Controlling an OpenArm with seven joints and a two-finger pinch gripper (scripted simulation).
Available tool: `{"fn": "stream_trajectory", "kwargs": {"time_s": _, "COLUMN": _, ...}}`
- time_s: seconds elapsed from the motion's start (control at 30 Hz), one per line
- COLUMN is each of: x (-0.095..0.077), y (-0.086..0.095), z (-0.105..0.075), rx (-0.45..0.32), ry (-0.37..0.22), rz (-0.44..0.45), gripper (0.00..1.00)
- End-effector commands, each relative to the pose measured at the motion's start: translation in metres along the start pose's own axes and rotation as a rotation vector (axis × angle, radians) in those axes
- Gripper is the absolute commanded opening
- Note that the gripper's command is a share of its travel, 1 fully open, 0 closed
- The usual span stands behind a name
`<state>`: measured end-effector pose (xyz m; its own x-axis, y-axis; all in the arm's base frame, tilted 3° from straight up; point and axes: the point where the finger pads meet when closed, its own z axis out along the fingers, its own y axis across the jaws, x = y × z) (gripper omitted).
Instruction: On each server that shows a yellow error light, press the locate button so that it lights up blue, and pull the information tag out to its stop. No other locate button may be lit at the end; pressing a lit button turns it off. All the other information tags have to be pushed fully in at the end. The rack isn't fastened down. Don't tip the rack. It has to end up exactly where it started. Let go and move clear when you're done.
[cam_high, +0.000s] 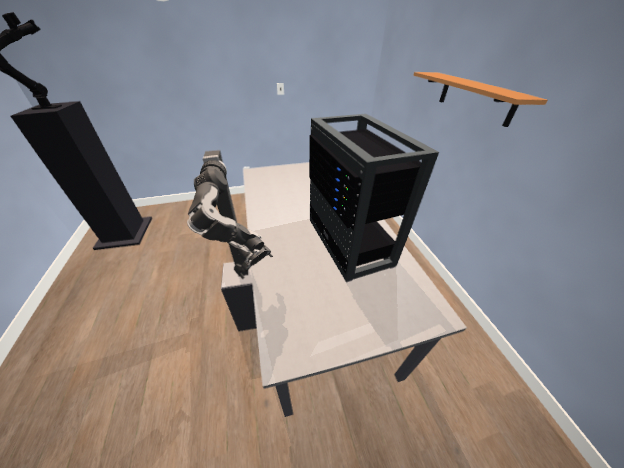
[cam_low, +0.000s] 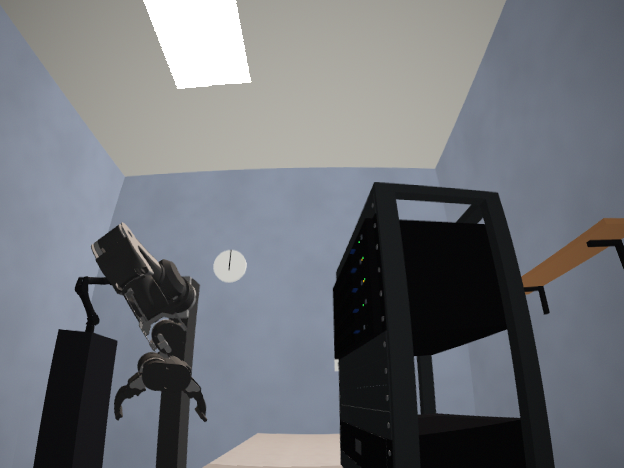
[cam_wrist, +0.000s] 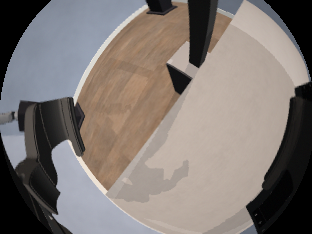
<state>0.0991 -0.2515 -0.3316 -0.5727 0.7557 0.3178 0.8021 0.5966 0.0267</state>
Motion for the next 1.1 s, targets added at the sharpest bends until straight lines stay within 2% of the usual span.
{"fn": "stream_trajectory", "kwargs": {"time_s": 0.0, "x": 0.000, "y": 0.000, "z": -0.001, "rx": -0.001, "ry": -0.002, "rz": 0.000, "gripper": 1.00}}
{"fn": "stream_trajectory", "kwargs": {"time_s": 0.27, "x": -0.001, "y": 0.005, "z": -0.001, "rx": -0.021, "ry": -0.008, "rz": 0.002, "gripper": 1.00}}
{"fn": "stream_trajectory", "kwargs": {"time_s": 0.6, "x": -0.004, "y": 0.023, "z": -0.005, "rx": -0.089, "ry": -0.035, "rz": 0.008, "gripper": 1.00}}
{"fn": "stream_trajectory", "kwargs": {"time_s": 0.83, "x": -0.008, "y": 0.055, "z": -0.015, "rx": -0.216, "ry": -0.081, "rz": 0.020, "gripper": 1.00}}
{"fn": "stream_trajectory", "kwargs": {"time_s": 1.07, "x": -0.013, "y": 0.098, "z": -0.036, "rx": -0.400, "ry": -0.149, "rz": 0.037, "gripper": 1.00}}
